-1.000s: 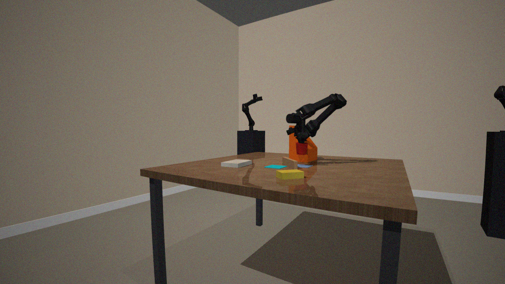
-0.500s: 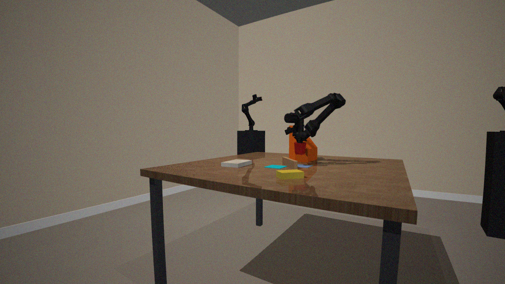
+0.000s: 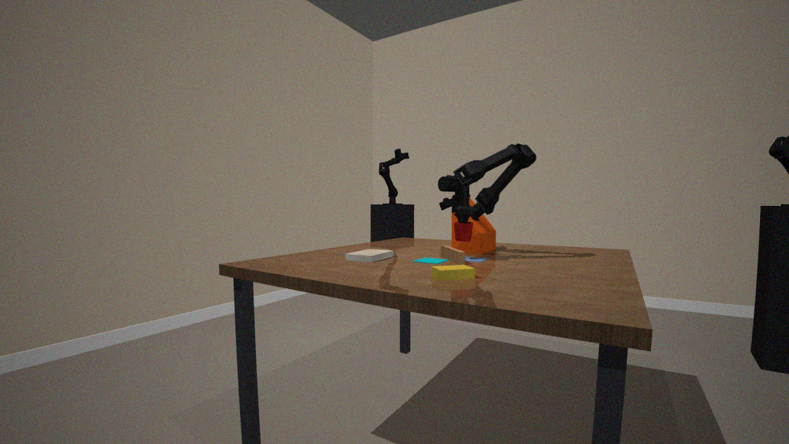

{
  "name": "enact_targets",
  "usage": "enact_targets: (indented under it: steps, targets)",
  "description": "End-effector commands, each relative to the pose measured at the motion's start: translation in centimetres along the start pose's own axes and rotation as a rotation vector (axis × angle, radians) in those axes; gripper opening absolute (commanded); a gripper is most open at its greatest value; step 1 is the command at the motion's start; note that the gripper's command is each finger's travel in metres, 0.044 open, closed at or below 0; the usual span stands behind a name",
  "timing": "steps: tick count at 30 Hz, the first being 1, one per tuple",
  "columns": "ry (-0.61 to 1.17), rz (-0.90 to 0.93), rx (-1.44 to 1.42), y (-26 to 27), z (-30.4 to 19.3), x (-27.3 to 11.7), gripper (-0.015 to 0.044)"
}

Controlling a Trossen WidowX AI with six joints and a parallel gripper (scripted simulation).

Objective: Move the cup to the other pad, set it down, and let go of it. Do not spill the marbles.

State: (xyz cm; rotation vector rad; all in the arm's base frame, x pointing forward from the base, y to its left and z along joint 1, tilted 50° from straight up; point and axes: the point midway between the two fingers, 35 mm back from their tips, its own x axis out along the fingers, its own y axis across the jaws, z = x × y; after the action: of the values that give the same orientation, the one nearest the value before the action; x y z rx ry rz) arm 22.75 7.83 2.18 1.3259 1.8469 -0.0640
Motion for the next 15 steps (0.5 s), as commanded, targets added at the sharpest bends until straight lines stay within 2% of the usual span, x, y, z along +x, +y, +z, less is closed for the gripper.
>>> enact_targets:
  steps: [1, 15]
  targets:
    - [0.001, -0.006, 0.001, 0.1, 0.8, 0.1, 0.0000]
    - [-0.001, -0.005, -0.001, 0.8, 3.1, -0.1, 0.0000]
